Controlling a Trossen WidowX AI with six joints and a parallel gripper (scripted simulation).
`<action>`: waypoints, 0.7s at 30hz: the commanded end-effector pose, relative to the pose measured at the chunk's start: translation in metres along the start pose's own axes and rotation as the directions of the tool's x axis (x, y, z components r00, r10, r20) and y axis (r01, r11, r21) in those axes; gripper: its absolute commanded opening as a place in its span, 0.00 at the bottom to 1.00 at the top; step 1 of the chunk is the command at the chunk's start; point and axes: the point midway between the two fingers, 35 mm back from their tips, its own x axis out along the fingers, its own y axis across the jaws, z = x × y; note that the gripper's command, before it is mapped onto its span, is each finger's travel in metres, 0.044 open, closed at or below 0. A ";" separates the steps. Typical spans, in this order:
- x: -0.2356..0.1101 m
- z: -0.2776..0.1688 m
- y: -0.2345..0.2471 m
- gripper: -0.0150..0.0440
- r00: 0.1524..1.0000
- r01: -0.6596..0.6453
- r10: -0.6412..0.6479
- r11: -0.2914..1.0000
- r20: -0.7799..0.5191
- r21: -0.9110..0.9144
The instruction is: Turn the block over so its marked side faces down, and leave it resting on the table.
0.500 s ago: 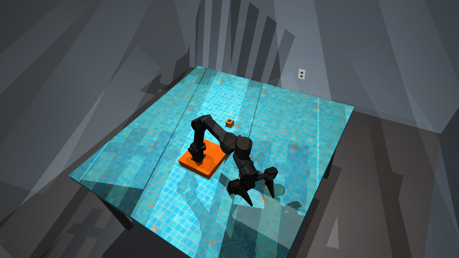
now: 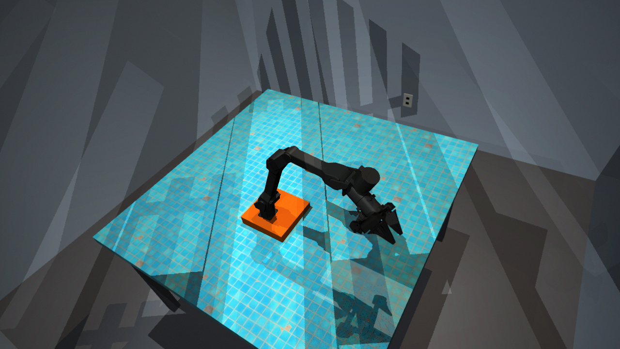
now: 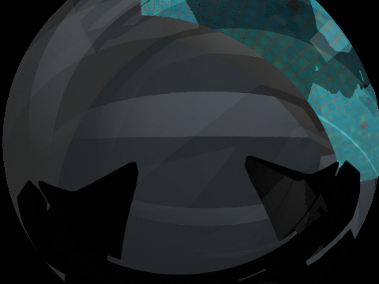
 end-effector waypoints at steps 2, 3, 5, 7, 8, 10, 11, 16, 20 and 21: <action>-0.020 -0.016 -0.074 1.00 0.987 0.156 -0.164 0.944 -0.001 -0.290; -0.026 -0.018 -0.091 1.00 0.980 0.187 -0.199 0.917 0.002 -0.352; -0.038 -0.022 -0.123 1.00 0.963 0.240 -0.268 0.847 0.009 -0.474; -0.052 -0.026 -0.157 1.00 0.942 0.279 -0.335 0.756 0.017 -0.592; -0.060 -0.027 -0.173 1.00 0.930 0.293 -0.367 0.704 0.023 -0.647; -0.077 -0.028 -0.205 1.00 0.903 0.309 -0.428 0.588 0.036 -0.747; -0.086 -0.028 -0.221 1.00 0.888 0.310 -0.458 0.525 0.044 -0.792; -0.137 -0.021 -0.292 1.00 0.803 0.246 -0.588 0.177 0.098 -0.953; -0.186 -0.007 -0.344 1.00 0.724 0.104 -0.670 -0.129 0.164 -0.986; -0.198 -0.002 -0.355 1.00 0.703 0.058 -0.687 -0.201 0.182 -0.978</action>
